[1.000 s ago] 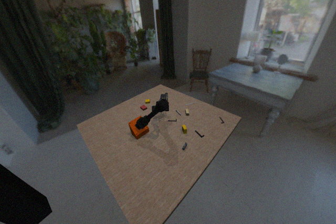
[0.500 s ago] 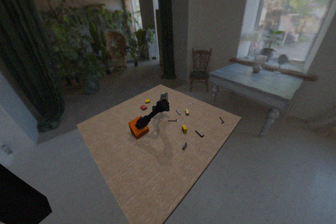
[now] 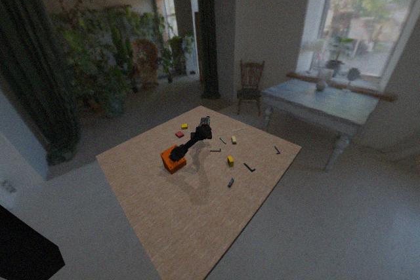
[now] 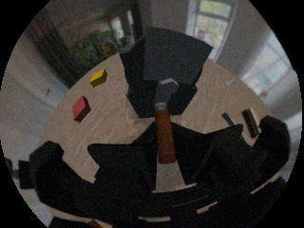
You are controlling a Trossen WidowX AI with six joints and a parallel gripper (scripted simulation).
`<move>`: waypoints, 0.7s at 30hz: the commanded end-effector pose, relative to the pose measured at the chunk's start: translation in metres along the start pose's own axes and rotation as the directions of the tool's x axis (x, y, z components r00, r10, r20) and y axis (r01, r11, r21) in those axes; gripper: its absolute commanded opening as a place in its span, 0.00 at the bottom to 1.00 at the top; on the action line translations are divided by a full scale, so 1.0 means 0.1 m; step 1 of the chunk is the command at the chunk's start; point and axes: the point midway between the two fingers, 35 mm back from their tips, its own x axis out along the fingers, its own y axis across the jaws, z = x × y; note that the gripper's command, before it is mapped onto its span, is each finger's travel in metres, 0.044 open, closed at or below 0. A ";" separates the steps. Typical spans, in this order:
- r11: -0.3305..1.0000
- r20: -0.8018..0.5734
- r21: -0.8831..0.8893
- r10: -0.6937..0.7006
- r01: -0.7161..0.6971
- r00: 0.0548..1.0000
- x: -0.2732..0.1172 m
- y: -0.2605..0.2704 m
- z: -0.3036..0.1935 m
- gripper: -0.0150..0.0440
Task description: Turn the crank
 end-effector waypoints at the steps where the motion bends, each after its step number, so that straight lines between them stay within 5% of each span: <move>1: 1.000 -0.007 0.012 -0.021 0.021 1.000 0.01 -0.09 -0.01 0.25; 21: 1.000 -0.007 0.012 -0.021 0.021 1.000 0.01 -0.11 -0.01 0.25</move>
